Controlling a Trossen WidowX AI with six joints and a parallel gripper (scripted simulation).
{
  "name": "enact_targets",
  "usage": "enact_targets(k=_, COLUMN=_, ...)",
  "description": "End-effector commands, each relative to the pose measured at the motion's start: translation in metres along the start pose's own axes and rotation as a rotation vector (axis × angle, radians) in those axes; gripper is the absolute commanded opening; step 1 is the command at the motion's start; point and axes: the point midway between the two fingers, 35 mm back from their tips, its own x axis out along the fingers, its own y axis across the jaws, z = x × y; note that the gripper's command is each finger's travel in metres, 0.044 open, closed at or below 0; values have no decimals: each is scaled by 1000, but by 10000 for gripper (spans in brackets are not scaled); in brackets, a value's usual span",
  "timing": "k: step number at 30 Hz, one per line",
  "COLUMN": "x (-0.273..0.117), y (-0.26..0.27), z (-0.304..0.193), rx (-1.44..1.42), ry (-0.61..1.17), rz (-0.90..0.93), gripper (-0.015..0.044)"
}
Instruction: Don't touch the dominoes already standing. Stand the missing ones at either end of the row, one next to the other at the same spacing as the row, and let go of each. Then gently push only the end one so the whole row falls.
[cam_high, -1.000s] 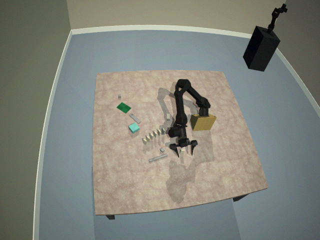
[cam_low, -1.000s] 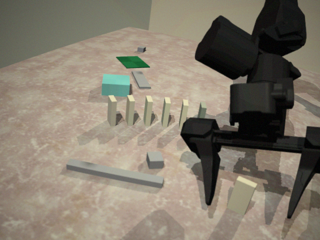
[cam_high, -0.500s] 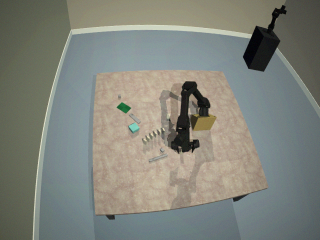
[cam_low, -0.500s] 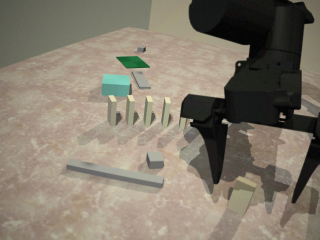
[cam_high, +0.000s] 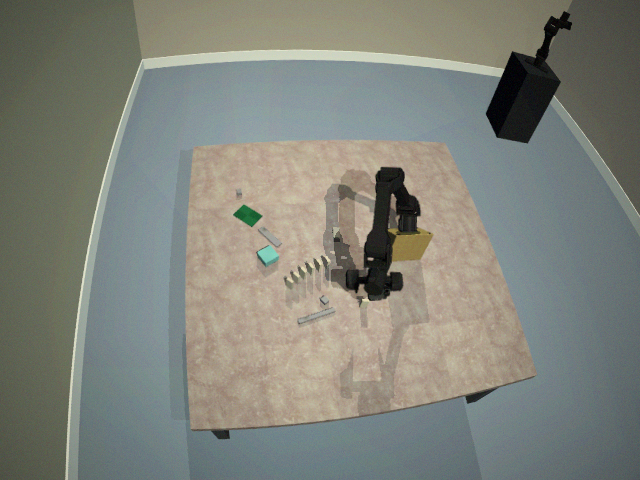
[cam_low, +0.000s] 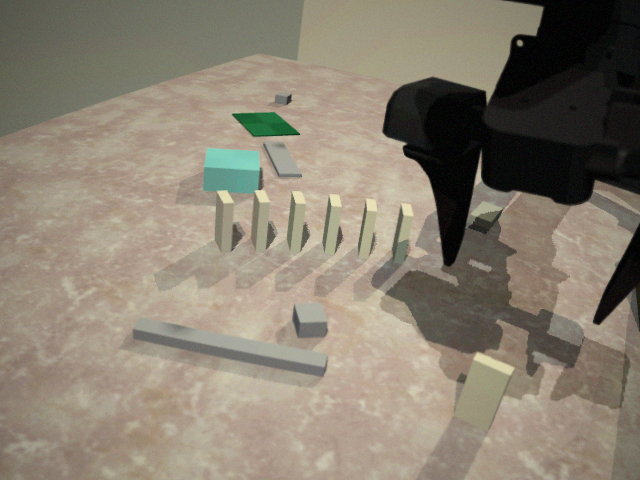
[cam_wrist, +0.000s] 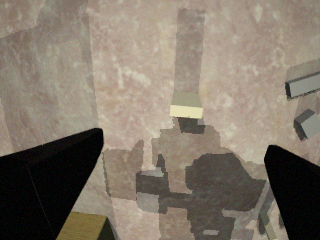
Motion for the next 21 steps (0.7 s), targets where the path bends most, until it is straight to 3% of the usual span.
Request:
enact_targets(k=1, x=8, y=-2, z=0, rx=4, ry=16, rz=-7, gripper=440)
enact_targets(k=7, x=64, y=-2, z=-2, rx=5, ry=18, rz=-9, gripper=440)
enact_targets(k=21, x=79, y=-2, z=-3, rx=5, ry=19, rz=-9, gripper=440)
